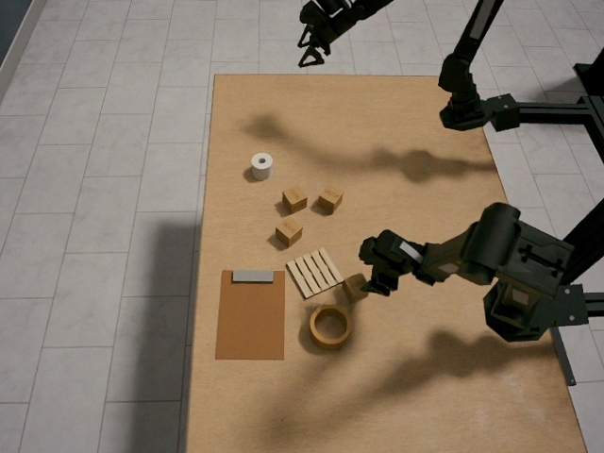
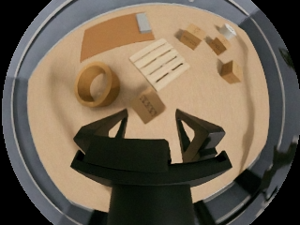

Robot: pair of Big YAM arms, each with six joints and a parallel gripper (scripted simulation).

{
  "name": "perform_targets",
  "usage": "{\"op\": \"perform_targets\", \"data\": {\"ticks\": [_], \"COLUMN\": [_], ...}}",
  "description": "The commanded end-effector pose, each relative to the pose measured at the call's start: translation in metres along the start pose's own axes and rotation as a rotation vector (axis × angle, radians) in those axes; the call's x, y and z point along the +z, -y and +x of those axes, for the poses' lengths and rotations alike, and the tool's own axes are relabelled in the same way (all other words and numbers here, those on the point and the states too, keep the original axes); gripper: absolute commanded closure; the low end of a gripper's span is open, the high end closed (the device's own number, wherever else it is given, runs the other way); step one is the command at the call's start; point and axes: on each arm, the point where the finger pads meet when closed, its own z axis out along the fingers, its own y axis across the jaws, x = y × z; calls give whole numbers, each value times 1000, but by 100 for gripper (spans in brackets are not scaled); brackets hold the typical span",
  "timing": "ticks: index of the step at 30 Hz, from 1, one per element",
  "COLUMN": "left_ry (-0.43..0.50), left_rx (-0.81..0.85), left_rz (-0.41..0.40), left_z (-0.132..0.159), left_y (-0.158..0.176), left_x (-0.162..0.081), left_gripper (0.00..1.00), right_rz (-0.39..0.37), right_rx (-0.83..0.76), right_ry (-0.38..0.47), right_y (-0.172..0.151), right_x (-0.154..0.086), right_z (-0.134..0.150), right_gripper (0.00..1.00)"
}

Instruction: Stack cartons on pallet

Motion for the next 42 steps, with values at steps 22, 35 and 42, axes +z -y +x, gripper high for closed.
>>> {"op": "perform_targets", "data": {"ticks": [22, 35, 42], "left_ry": [-22, -16, -16], "left_rx": [-497, -495, -495], "left_rz": [-360, -349, -349], "left_z": [24, 18, 19], "left_y": [9, 9, 5], "left_x": [12, 23, 33], "left_gripper": [21, 21, 21], "right_rz": [10, 10, 10], "right_rx": [-12, -12, -12], "right_ry": [23, 23, 23], "right_y": [5, 5, 5], "right_x": [-2, -2, -2], "right_z": [-14, -14, -14], "right_gripper": [0, 0, 0]}}
